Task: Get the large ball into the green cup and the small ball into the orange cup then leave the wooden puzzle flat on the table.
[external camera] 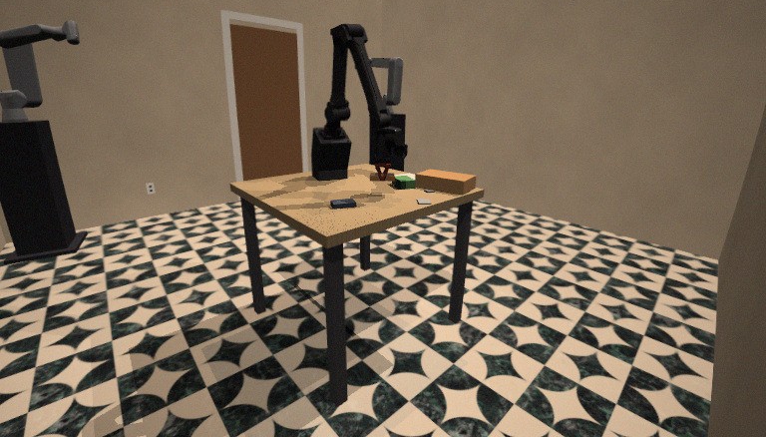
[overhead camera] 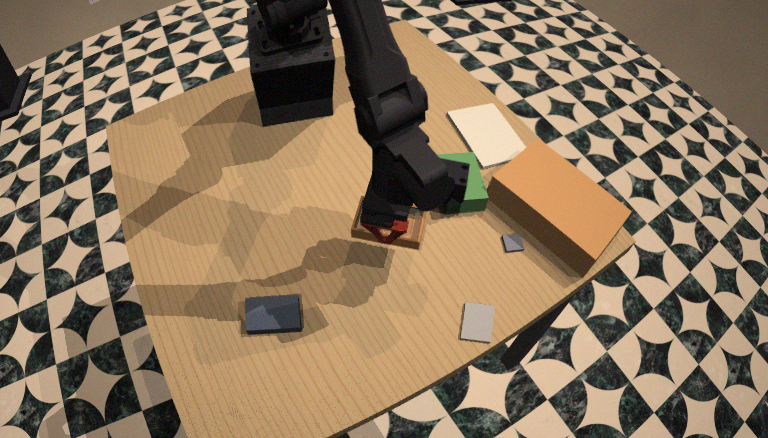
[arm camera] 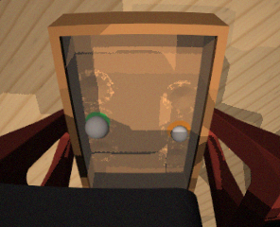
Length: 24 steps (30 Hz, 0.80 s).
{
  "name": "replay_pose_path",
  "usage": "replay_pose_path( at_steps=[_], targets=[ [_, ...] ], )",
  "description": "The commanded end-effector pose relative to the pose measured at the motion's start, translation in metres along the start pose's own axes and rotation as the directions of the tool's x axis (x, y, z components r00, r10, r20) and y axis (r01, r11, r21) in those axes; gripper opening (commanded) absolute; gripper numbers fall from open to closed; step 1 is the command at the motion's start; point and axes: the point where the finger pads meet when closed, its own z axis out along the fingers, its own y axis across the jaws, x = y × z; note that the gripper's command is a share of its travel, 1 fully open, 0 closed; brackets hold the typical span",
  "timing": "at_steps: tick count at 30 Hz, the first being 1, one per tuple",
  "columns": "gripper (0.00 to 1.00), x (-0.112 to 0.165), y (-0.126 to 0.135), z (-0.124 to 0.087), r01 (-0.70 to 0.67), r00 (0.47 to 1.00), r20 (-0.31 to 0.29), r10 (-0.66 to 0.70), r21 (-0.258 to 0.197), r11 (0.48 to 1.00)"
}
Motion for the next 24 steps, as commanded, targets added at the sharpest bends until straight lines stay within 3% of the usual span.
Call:
replay_pose_path(
  at_steps=[1,24],
  targets=[
    [0.69,-0.003,-0.002,0.003,-0.006,1.000,0.006,0.006,0.004,1.000],
    [0.69,-0.004,-0.009,0.027,-0.001,1.000,0.013,0.001,0.012,1.000]
  ],
)
